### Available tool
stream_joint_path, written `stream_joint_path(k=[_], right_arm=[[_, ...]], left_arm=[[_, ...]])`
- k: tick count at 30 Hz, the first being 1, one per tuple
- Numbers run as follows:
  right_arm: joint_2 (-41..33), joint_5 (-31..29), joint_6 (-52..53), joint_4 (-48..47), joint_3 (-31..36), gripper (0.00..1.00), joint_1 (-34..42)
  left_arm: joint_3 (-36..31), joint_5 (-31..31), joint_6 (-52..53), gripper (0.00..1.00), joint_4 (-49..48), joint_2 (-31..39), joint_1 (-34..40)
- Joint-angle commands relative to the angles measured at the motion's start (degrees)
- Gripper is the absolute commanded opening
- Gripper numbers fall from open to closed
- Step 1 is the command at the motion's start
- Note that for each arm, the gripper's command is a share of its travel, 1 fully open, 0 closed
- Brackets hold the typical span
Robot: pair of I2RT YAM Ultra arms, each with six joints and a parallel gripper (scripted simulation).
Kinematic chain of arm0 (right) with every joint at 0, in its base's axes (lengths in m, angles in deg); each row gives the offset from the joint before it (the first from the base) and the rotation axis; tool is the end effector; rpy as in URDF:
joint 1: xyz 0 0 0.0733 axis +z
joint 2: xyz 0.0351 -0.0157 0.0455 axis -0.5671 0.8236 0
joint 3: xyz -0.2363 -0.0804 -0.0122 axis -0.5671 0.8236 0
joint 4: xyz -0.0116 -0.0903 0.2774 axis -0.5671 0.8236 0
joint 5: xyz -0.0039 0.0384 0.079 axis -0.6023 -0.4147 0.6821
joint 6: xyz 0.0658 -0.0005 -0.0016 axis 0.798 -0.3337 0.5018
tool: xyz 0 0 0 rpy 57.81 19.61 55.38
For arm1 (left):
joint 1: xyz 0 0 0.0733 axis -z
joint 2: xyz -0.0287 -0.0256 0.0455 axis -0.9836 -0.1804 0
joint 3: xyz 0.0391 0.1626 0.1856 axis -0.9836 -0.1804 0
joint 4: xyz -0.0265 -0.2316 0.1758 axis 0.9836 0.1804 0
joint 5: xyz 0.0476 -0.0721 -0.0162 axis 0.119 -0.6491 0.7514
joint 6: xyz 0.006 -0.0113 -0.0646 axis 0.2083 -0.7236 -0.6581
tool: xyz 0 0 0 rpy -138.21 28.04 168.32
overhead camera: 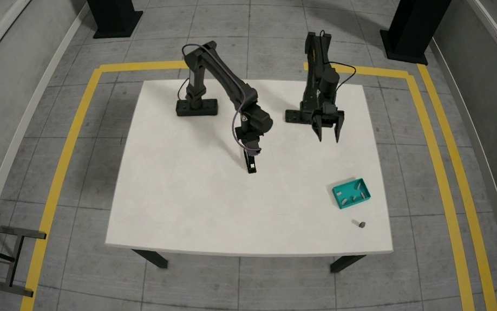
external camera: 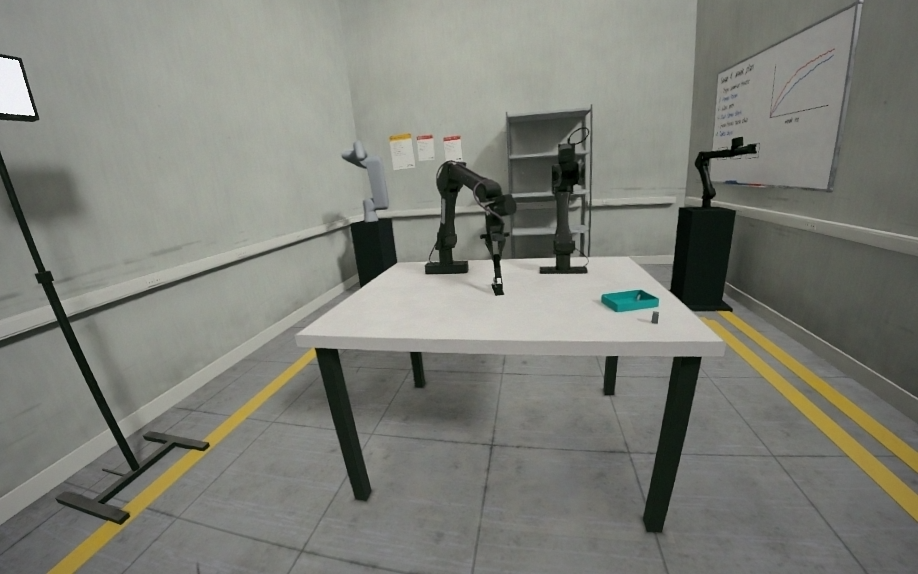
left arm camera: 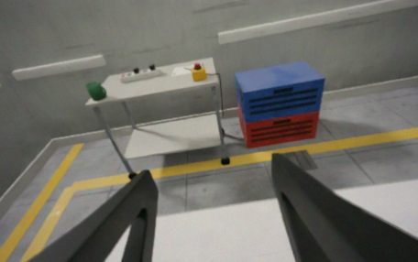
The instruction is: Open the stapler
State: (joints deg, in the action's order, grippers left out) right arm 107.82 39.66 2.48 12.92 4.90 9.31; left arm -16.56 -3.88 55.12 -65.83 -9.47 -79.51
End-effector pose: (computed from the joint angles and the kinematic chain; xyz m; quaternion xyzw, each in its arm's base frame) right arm 0.2813 0.2630 0.1806 -0.0992 0.9883 0.0124 0.1153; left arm 0.2996 0.0008 0.3837 -0.0016 0.7162 0.0019 0.6978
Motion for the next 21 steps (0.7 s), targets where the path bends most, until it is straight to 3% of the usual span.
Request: stream_joint_path(k=[1, 6, 21], right_arm=[[1.08, 1.67, -1.06, 3.09, -3.36, 0.17, -1.14], [1.27, 1.68, -1.04, 3.34, -3.62, 0.17, -1.15], [0.79, 1.20, -0.68, 2.66, -3.04, 0.17, -0.80]], left_arm=[[0.28, -0.87, -0.16, 0.55, -1.98, 0.16, -0.28], [1.23, -1.09, -0.91, 0.55, 4.38, 1.29, 1.06], [8.61, -6.74, -2.98, 0.55, 47.60, 19.32, 19.55]])
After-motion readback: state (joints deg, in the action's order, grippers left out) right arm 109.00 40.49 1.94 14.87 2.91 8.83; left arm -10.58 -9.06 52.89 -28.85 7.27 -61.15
